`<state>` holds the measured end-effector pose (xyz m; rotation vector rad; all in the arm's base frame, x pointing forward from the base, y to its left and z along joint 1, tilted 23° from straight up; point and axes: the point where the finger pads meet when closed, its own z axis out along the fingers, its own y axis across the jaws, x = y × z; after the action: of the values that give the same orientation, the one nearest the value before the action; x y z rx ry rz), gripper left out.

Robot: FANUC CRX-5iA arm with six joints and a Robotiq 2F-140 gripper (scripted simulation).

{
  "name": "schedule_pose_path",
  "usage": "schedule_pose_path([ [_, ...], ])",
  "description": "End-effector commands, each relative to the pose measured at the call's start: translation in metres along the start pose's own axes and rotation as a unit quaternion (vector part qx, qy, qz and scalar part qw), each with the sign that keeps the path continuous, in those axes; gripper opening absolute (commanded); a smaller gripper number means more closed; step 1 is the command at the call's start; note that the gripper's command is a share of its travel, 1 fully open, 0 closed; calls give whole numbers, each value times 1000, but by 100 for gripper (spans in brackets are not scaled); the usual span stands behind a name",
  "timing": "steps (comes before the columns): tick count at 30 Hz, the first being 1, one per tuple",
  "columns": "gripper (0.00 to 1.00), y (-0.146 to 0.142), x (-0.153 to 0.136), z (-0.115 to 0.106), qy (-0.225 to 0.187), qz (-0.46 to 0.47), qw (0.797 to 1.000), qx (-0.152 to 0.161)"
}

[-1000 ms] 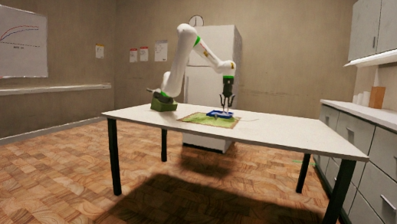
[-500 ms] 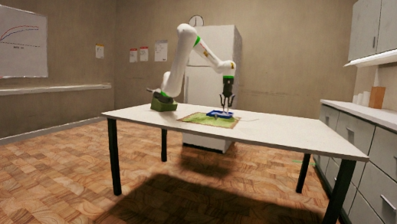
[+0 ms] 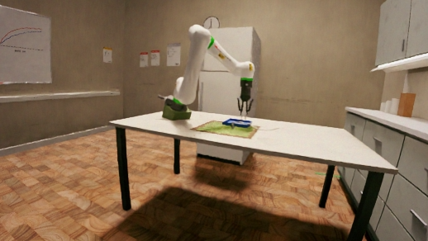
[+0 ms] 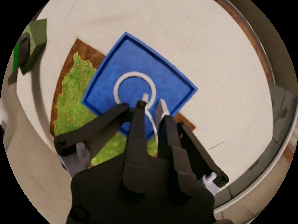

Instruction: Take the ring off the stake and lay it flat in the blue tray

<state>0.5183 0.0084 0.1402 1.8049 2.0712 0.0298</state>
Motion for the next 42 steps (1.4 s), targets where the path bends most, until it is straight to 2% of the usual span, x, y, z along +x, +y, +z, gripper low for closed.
schedule_pose_path([
  [1,24,1,0,-18,0,0,1000,-1],
  [3,24,1,0,-30,0,0,1000,-1],
  [5,24,1,0,-30,0,0,1000,-1],
  [11,24,1,0,-62,0,0,1000,-1],
  [15,24,0,0,-73,0,0,1000,-1],
  [42,24,0,0,-74,0,0,1000,-1],
])
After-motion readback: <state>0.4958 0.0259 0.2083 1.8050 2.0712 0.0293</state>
